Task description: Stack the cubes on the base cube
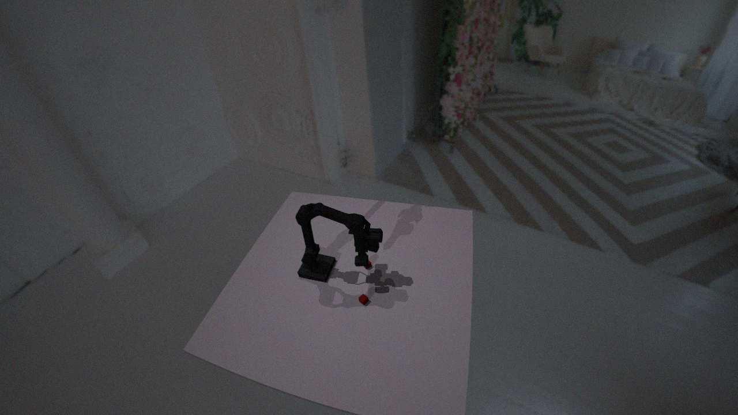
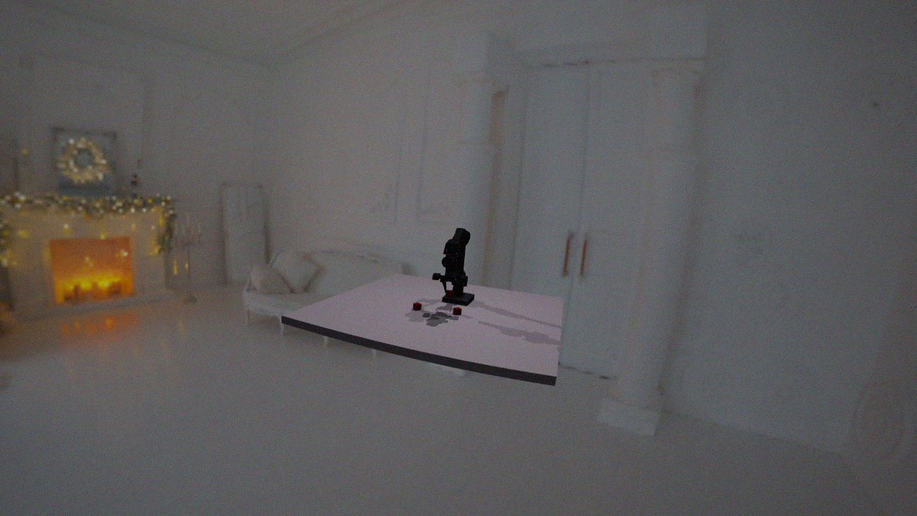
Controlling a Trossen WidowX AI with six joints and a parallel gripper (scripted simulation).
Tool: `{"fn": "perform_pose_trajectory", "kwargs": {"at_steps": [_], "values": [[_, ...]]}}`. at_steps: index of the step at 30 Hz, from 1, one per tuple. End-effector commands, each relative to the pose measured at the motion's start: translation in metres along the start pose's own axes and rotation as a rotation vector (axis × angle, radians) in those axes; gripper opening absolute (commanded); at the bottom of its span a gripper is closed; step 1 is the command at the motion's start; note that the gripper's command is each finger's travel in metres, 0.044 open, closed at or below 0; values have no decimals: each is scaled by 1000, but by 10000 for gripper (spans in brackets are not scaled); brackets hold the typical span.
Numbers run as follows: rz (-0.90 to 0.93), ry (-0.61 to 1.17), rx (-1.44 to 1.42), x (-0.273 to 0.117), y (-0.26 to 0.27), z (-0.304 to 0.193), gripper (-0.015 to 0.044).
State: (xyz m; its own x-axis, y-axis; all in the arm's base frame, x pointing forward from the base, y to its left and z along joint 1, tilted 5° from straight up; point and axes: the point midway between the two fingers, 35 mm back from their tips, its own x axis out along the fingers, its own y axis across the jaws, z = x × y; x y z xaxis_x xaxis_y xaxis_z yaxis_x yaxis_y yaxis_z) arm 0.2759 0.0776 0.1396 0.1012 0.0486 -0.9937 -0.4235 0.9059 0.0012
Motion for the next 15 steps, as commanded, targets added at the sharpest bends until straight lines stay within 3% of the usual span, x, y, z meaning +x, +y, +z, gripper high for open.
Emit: {"fn": "perform_pose_trajectory", "kwargs": {"at_steps": [1,15], "values": [[-2,6,106,4,4,1,105],[-2,5,533,10,20,6,105]]}}
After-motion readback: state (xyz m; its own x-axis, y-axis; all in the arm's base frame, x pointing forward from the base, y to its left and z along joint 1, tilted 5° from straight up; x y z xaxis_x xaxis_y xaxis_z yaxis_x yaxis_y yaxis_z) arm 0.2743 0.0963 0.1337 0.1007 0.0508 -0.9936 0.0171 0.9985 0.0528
